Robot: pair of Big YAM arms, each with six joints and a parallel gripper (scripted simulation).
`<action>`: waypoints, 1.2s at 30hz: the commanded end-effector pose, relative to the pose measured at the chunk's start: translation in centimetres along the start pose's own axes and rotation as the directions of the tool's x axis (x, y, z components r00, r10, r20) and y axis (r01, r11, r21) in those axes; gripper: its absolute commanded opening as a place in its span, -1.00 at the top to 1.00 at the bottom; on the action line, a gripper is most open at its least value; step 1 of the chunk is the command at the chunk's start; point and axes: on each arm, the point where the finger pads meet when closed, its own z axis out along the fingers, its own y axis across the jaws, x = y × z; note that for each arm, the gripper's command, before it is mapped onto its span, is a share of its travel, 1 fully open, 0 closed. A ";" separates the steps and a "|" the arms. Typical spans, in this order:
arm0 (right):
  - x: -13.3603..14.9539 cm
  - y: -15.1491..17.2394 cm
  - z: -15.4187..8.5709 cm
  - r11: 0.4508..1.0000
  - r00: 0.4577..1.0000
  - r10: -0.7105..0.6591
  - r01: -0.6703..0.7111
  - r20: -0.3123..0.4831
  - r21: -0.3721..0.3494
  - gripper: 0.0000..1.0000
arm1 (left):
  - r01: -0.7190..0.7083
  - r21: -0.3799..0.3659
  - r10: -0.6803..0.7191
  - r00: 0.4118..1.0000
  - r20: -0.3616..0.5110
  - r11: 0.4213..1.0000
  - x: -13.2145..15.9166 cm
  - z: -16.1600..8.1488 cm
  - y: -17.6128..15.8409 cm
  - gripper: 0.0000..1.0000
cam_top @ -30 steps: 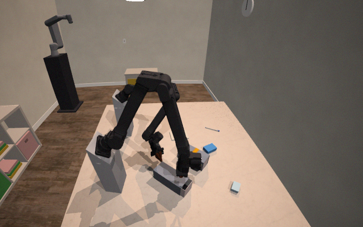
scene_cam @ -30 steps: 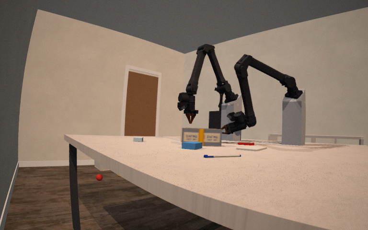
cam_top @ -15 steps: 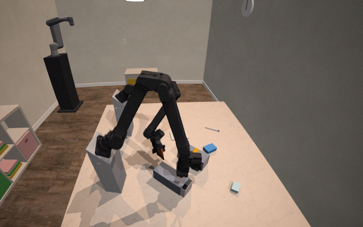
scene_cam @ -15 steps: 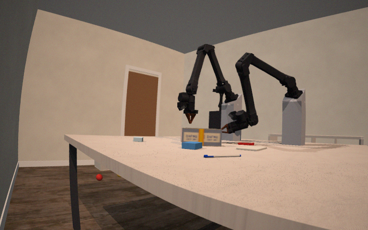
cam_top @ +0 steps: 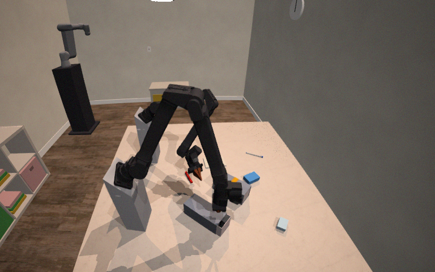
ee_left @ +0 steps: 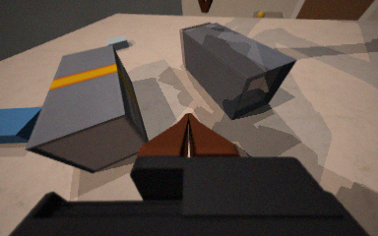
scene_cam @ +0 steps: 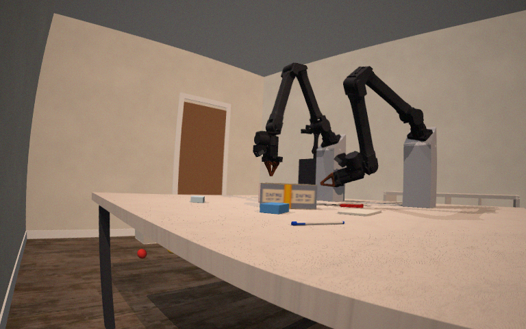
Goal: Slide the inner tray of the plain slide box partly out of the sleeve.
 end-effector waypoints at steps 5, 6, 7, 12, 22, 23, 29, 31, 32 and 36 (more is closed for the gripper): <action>-2.2 0.7 -1.3 0.998 0.990 -0.058 0.061 0.127 -0.025 1.00 | 0.102 -0.085 -0.109 0.991 -0.083 0.991 -1.0 -2.3 6.4 1.00; -2.6 0.9 -1.5 0.997 0.987 -0.066 0.071 0.147 -0.029 1.00 | 0.118 -0.098 -0.128 0.987 -0.100 0.988 -1.0 -2.7 7.2 1.00; -2.9 1.3 -1.8 0.996 0.983 -0.076 0.083 0.170 -0.036 1.00 | 0.130 -0.116 -0.144 0.983 -0.115 0.985 -0.9 -3.1 8.2 1.00; -4.8 1.7 -3.2 0.991 0.955 -0.106 0.124 0.277 -0.046 1.00 | 0.175 -0.216 -0.212 0.963 -0.166 0.961 -1.8 -5.3 13.8 1.00; -7.3 2.5 -5.6 0.980 0.884 -0.153 0.192 0.441 -0.046 1.00 | 0.235 -0.380 -0.338 0.912 -0.231 0.895 -3.5 -10.6 21.0 1.00; -7.6 2.8 -6.0 0.978 0.872 -0.160 0.204 0.462 -0.046 1.00 | 0.241 -0.402 -0.355 0.905 -0.236 0.883 -3.7 -11.4 21.8 1.00; -9.4 3.4 -8.5 0.966 0.792 -0.195 0.257 0.578 -0.026 1.00 | 0.267 -0.525 -0.449 0.856 -0.257 0.809 -5.2 -16.3 25.6 1.00; -9.7 3.8 -9.1 0.961 0.770 -0.205 0.275 0.604 -0.024 1.00 | 0.269 -0.558 -0.474 0.842 -0.260 0.785 -5.6 -17.8 26.4 1.00; -9.8 3.9 -9.3 0.960 0.760 -0.209 0.281 0.616 -0.021 1.00 | 0.270 -0.573 -0.484 0.835 -0.261 0.774 -5.9 -18.5 26.7 1.00; -9.8 3.4 -9.2 0.959 0.751 -0.214 0.283 0.625 -0.012 1.00 | 0.273 -0.594 -0.501 0.825 -0.259 0.757 -6.3 -19.1 27.5 1.00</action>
